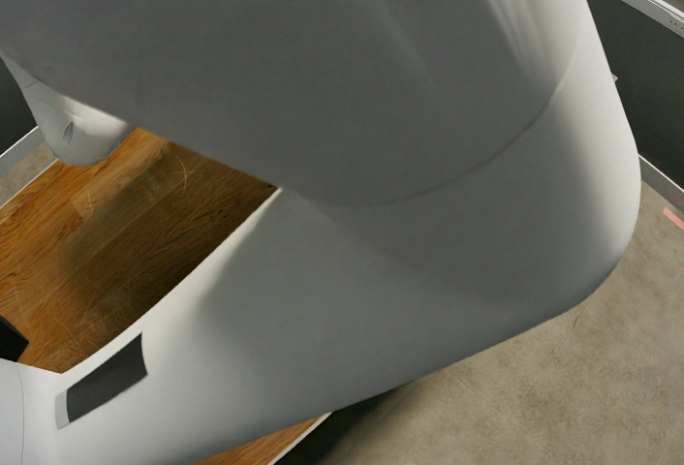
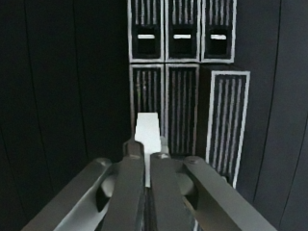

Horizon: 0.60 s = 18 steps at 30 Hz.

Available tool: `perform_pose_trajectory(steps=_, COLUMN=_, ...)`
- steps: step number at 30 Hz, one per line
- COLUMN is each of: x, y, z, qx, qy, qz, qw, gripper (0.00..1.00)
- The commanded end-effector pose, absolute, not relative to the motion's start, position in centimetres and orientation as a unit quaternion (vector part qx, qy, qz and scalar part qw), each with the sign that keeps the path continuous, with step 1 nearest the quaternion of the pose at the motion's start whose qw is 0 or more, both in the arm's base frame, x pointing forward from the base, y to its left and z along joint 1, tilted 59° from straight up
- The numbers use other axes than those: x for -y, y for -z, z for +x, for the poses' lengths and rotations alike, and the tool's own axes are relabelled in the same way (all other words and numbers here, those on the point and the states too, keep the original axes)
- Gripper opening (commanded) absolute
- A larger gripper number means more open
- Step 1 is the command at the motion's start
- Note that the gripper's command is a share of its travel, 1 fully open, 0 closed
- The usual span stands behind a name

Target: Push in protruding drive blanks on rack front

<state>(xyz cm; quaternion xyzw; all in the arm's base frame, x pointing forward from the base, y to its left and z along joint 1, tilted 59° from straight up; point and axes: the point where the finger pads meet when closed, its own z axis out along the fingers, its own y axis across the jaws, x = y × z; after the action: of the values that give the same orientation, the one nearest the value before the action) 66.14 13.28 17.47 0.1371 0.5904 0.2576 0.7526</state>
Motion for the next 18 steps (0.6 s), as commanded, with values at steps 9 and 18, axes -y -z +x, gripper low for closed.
perform_pose_trajectory(steps=9, x=-13.1, y=-16.8, z=63.5, qx=-0.590, qy=-0.258, qz=0.137, qw=0.753, gripper=0.10)
perform_pose_trajectory(steps=18, x=-12.7, y=-15.7, z=59.6, qx=-0.590, qy=-0.258, qz=0.137, qw=0.753, gripper=0.10)
